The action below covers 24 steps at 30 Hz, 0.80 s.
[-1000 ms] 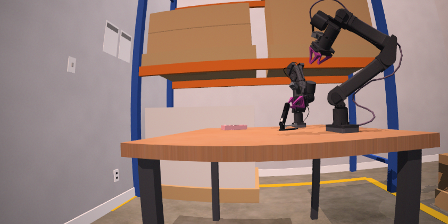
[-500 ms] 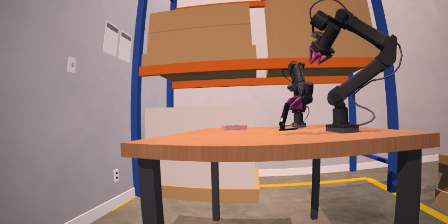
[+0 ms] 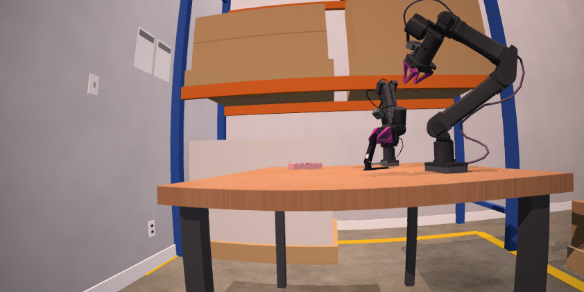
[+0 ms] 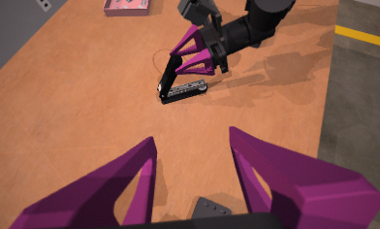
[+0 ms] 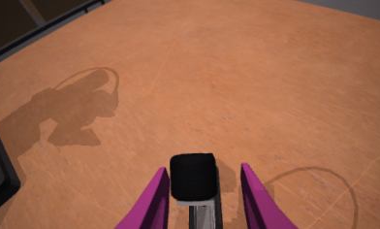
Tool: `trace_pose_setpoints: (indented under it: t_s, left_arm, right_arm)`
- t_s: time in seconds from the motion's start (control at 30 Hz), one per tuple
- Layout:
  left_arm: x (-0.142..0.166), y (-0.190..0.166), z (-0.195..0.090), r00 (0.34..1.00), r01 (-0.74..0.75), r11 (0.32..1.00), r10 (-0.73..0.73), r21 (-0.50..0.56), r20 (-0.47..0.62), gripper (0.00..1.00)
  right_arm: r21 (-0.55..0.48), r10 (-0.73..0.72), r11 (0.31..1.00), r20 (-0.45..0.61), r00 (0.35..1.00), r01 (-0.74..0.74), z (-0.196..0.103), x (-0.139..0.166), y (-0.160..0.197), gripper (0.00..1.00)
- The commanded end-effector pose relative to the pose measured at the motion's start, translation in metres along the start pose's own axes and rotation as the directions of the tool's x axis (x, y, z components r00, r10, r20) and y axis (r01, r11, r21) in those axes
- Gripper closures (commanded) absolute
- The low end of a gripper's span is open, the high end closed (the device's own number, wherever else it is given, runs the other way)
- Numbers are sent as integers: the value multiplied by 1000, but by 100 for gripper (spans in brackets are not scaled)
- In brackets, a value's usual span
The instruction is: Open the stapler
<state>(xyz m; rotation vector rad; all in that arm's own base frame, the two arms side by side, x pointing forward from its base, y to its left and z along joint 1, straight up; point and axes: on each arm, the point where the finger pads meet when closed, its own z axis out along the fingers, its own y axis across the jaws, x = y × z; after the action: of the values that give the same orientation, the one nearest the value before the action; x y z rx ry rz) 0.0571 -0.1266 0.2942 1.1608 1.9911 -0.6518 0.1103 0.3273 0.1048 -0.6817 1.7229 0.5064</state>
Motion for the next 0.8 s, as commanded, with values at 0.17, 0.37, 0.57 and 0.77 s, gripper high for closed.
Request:
trace_pose_setpoints:
  t_s: [0.17, 0.37, 0.57, 0.77]
  left_arm:
    - [-5, -8, -7, 1000, -13, 1000, 13, 12, 21, 45]
    - [-5, -8, -7, 1000, -13, 1000, 13, 12, 21, 45]
    - [-5, -8, -7, 1000, -13, 1000, 13, 12, 21, 45]
    - [-5, -8, -7, 1000, -13, 1000, 13, 12, 21, 45]
  right_arm:
    - [-2, 39, 999, 37, 999, -39, 6, -16, 7, 63]
    - [-3, 36, 999, 34, 999, -36, 3, -14, 4, 67]
    - [2, 30, 1000, 32, 999, -30, 1, -13, 3, 76]
    - [2, 36, 999, 34, 999, -36, 0, -15, 2, 83]
